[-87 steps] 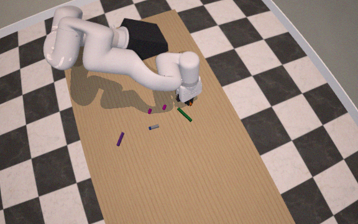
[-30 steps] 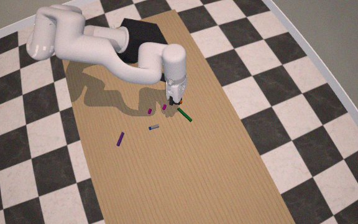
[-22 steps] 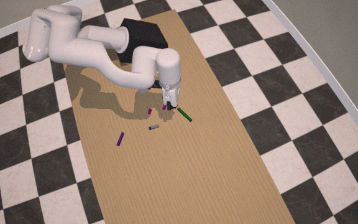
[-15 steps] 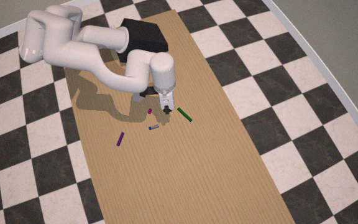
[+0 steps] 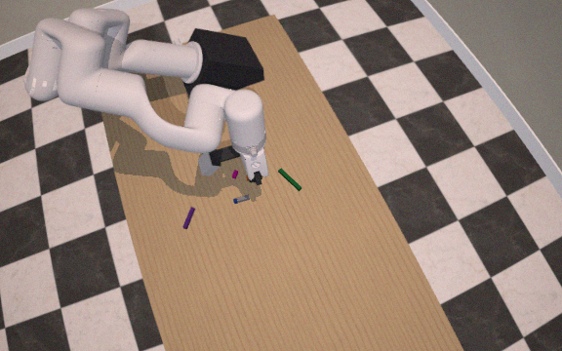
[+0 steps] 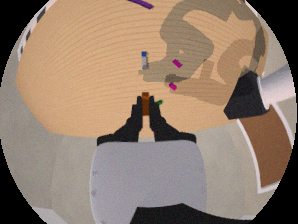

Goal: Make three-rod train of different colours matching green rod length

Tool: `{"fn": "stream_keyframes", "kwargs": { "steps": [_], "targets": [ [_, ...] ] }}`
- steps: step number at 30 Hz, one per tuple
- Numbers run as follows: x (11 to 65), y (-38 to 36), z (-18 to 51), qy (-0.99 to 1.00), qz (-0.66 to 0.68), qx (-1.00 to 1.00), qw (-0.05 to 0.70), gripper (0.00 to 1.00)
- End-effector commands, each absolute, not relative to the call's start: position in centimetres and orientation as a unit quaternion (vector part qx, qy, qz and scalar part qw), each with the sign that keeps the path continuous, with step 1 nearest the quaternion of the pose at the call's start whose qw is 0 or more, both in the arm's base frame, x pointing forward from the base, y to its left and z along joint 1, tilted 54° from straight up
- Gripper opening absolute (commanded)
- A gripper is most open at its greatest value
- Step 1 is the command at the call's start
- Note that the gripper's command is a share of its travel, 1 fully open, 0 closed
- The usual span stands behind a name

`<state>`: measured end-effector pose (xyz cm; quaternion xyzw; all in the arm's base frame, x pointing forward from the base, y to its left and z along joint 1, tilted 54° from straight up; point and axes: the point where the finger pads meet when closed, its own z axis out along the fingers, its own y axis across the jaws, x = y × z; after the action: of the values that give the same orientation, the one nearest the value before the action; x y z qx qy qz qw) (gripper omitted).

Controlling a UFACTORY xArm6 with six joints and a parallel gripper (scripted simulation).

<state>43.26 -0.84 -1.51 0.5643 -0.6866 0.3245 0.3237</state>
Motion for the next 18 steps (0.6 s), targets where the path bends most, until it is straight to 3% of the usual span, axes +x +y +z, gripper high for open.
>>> {"fn": "stream_keyframes", "kwargs": {
  "steps": [1, 18],
  "targets": [
    [43.4, -0.7, -1.4, -0.687, 0.325, 0.565, 0.322, 0.04],
    [43.2, -2.4, -2.6, -0.687, 0.325, 0.565, 0.322, 0.04]
  ]
}}
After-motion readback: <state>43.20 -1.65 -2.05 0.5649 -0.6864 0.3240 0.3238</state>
